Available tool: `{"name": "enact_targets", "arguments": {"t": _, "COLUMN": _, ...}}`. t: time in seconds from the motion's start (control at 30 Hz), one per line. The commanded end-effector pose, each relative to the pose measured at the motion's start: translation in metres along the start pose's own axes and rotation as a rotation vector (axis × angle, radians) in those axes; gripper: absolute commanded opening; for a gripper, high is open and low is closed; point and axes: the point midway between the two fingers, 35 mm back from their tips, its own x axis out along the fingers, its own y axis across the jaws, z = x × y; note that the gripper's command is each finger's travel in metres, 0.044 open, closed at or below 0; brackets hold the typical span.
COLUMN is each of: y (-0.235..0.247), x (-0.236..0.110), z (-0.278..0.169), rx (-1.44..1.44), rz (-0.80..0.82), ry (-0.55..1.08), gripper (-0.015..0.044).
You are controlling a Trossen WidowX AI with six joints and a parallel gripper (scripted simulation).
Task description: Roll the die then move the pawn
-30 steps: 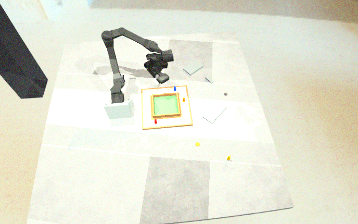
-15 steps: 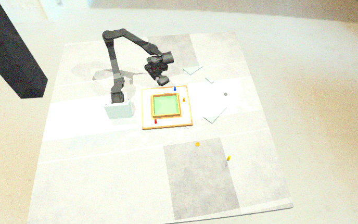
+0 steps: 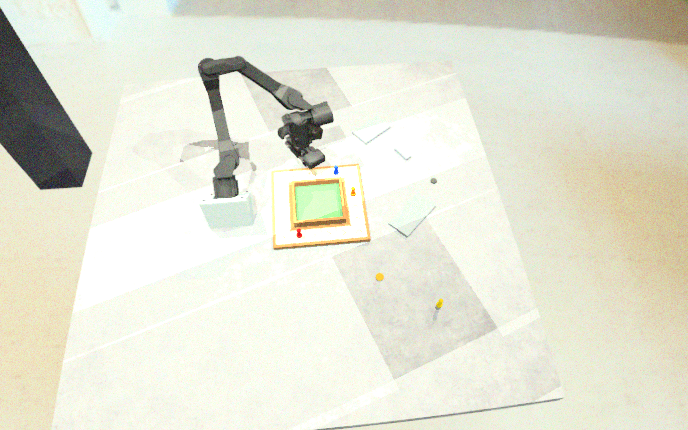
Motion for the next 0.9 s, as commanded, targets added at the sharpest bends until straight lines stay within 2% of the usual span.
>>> {"name": "enact_targets", "arguments": {"t": 0.0, "y": -0.001, "x": 0.001, "z": 0.000, "rx": 0.004, "rz": -0.003, "ry": 0.001, "gripper": 0.0104}}
{"name": "enact_targets", "arguments": {"t": 0.2, "y": -0.001, "x": 0.001, "z": 0.000, "rx": 0.004, "rz": -0.003, "ry": 0.001, "gripper": 0.0064}}
{"name": "enact_targets", "arguments": {"t": 0.3, "y": -0.002, "x": -0.003, "z": 0.000, "rx": 0.004, "rz": -0.005, "ry": 0.002, "gripper": 0.0000}}
{"name": "enact_targets", "arguments": {"t": 0.87, "y": -0.007, "x": -0.096, "z": 0.001, "rx": 0.005, "rz": -0.016, "ry": 0.012, "gripper": 0.0000}}
